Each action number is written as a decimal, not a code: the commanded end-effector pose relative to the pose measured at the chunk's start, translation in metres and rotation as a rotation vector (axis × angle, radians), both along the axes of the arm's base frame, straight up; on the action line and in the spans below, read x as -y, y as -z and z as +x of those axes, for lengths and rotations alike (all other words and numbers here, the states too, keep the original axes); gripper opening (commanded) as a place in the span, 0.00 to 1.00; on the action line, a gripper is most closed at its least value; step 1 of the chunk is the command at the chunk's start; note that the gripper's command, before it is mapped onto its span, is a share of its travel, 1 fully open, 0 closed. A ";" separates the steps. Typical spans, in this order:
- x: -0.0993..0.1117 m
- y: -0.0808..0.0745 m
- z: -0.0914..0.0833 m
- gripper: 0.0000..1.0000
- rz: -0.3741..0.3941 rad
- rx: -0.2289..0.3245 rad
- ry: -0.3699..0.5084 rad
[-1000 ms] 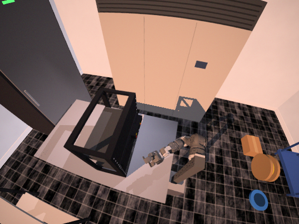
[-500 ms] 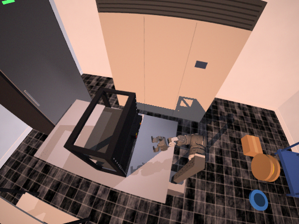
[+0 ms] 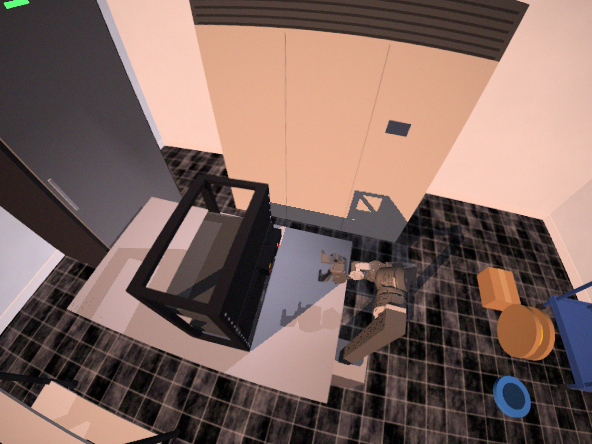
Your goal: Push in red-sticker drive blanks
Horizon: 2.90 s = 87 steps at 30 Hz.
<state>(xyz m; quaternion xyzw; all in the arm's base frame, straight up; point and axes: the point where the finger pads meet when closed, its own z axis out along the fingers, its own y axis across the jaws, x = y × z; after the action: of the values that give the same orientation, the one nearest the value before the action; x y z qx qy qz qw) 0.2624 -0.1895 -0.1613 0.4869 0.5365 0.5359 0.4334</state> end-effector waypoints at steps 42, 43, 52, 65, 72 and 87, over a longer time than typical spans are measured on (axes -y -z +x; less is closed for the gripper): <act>0.025 -0.016 -0.019 1.00 -0.050 0.048 0.055; 0.025 -0.016 -0.019 1.00 -0.050 0.048 0.055; 0.025 -0.016 -0.019 1.00 -0.050 0.048 0.055; 0.013 -0.020 -0.001 1.00 -0.049 0.047 0.055; 0.001 -0.024 0.018 1.00 -0.049 0.046 0.056; -0.042 -0.038 0.083 1.00 -0.048 0.043 0.056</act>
<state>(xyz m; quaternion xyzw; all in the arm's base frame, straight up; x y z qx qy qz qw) 0.3451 -0.1454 -0.1216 0.4754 0.5243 0.5277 0.4697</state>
